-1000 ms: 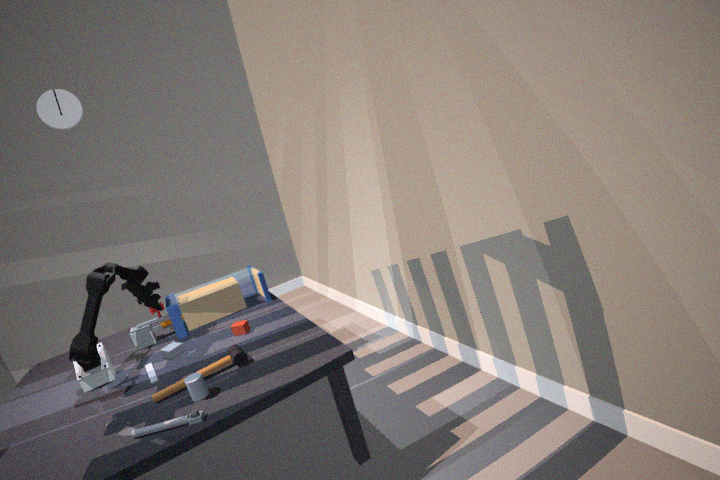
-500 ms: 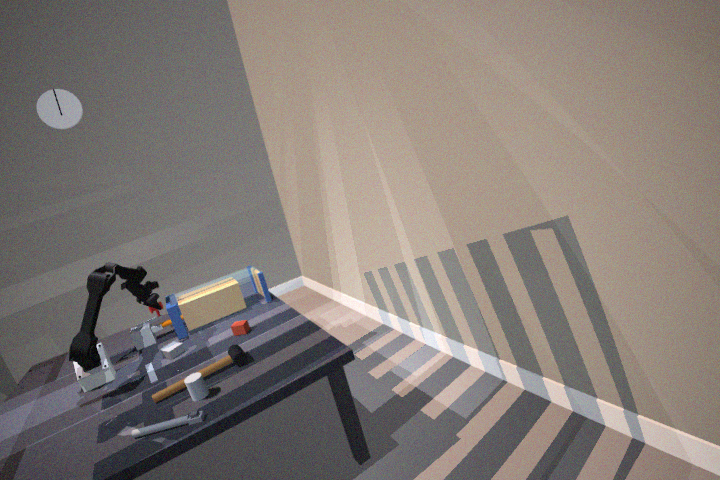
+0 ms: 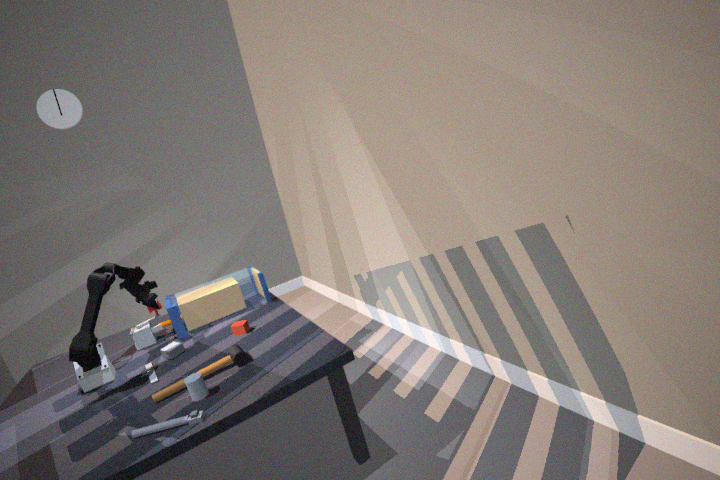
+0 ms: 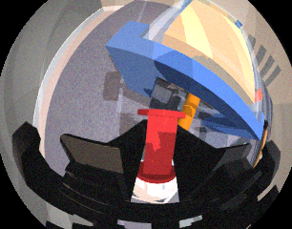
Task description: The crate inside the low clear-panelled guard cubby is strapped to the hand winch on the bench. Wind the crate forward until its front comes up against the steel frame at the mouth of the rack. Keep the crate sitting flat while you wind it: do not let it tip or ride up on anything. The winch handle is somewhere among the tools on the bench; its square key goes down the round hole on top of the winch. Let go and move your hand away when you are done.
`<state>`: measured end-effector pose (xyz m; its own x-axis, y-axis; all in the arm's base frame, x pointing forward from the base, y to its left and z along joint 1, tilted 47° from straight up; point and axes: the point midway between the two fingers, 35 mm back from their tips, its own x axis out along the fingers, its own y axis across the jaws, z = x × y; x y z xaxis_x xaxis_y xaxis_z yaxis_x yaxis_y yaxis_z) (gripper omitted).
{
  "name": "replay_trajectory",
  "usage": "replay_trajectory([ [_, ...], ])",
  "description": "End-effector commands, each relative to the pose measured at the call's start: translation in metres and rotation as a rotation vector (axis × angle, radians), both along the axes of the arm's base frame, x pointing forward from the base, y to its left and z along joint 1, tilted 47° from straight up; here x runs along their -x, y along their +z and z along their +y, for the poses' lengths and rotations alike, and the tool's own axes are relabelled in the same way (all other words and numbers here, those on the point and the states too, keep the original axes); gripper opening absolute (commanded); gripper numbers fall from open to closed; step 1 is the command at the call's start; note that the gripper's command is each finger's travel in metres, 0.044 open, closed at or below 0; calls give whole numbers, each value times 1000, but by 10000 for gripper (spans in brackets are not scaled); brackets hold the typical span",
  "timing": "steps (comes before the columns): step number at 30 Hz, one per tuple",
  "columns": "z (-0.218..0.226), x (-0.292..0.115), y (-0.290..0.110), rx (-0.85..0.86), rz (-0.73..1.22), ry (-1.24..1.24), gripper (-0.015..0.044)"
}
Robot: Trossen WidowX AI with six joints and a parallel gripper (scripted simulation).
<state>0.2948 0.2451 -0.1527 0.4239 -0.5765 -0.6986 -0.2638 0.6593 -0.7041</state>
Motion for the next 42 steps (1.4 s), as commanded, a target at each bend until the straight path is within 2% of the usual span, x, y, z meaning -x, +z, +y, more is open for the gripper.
replay_trajectory([
  [1, 16, 16, -15, -32, 28, 10, 0],
  [42, 41, 73, -39, -36, 32, 10, 0],
])
